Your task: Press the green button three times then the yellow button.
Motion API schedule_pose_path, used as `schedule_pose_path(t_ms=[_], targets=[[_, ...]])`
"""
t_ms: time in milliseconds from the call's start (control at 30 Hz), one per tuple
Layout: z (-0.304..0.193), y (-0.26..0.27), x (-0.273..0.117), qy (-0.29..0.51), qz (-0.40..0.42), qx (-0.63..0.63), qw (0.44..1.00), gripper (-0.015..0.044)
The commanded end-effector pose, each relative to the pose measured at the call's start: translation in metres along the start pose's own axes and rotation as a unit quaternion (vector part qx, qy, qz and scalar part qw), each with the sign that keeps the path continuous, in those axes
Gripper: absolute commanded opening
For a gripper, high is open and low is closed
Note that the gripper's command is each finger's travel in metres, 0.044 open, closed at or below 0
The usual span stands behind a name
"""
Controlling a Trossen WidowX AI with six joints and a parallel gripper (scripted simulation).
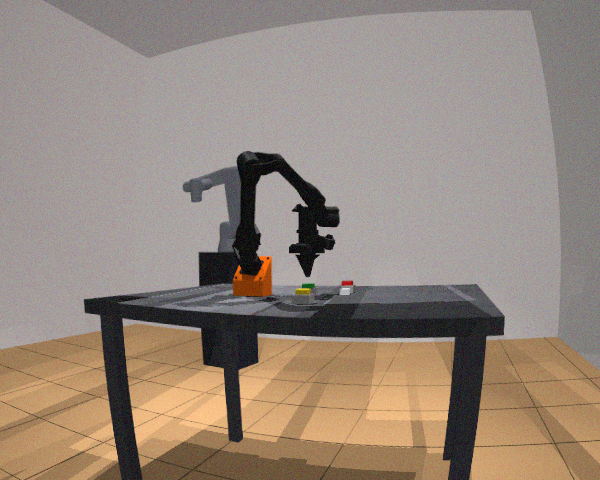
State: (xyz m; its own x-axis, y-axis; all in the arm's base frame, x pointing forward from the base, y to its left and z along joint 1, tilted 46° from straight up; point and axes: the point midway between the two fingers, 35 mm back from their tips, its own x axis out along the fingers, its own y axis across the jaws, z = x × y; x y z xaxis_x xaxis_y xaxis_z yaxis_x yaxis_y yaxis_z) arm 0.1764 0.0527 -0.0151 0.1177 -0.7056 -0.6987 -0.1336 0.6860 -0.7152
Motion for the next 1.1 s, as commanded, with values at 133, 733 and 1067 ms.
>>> schedule_pose_path(t_ms=[133, 733, 1067], targets=[[0.002, 0.001, 0.008, 0.0, 0.004, 0.004, 1.0, 0.002], [0.001, 0.001, 0.031, 0.0, 0.003, 0.004, 1.0, 0.002], [0.001, 0.001, 0.031, 0.0, 0.003, 0.004, 1.0, 0.002]])
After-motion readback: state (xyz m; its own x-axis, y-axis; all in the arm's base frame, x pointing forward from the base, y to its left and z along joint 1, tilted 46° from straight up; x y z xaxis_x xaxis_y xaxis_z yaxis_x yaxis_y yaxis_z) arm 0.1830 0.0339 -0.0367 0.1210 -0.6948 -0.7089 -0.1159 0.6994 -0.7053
